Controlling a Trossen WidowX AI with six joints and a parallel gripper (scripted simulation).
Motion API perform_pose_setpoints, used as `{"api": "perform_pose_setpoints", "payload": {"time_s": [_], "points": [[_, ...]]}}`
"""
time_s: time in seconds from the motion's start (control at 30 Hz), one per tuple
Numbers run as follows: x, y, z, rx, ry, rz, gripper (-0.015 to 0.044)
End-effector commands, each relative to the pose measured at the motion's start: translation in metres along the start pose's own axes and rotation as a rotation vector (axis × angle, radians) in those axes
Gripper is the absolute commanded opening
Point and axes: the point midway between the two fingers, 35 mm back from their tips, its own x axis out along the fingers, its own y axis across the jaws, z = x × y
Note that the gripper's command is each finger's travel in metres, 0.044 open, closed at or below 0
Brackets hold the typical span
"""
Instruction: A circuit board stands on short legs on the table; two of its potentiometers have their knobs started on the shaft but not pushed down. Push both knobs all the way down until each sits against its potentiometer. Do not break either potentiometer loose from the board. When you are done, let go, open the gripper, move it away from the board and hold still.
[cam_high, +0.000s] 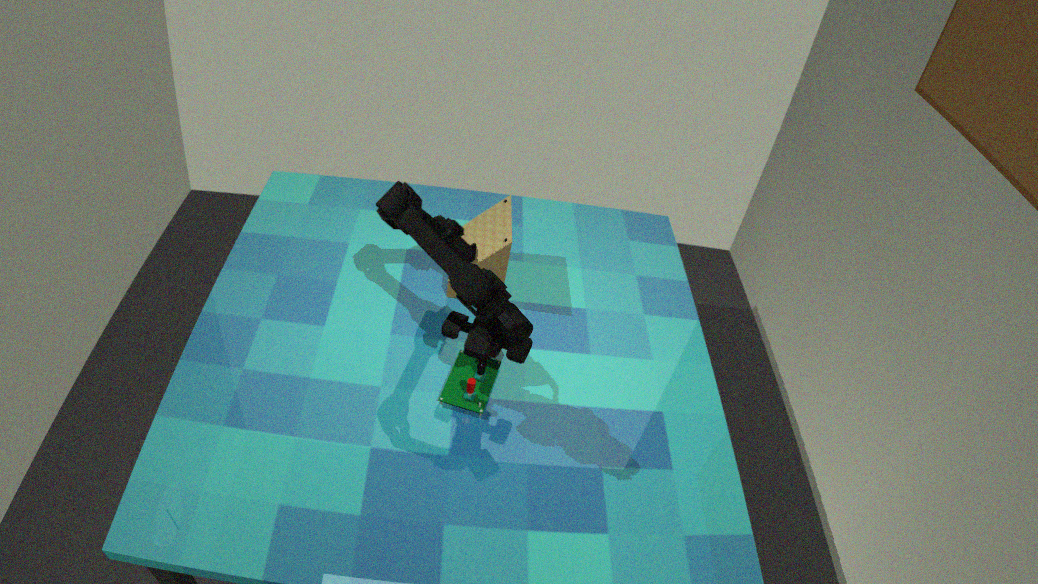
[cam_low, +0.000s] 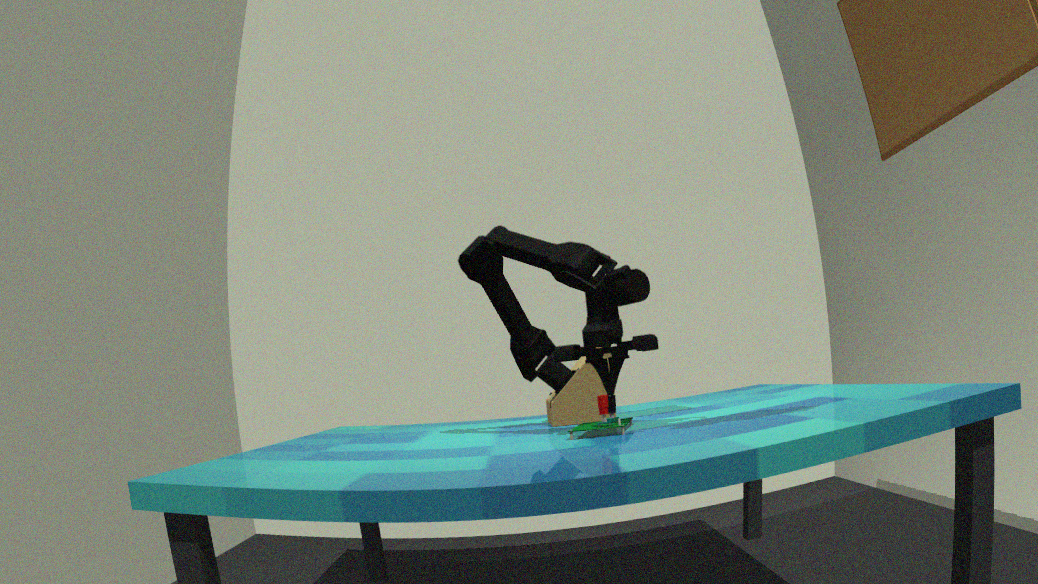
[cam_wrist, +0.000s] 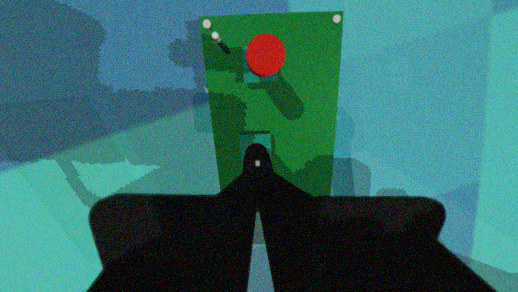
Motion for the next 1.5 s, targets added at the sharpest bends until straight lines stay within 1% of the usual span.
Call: {"api": "perform_pose_setpoints", "payload": {"time_s": [0.0, 0.67, 1.27, 1.3, 1.47], "points": [[0.008, -0.001, 0.001, 0.009, 0.008, -0.008, 0.0], [0.008, -0.001, 0.001, 0.009, 0.008, -0.008, 0.0], [-0.018, -0.001, 0.002, 0.008, 0.009, -0.007, 0.0], [-0.013, -0.001, 0.001, 0.001, 0.008, -0.012, 0.0026], [-0.013, -0.001, 0.001, 0.001, 0.008, -0.012, 0.0157]]}}
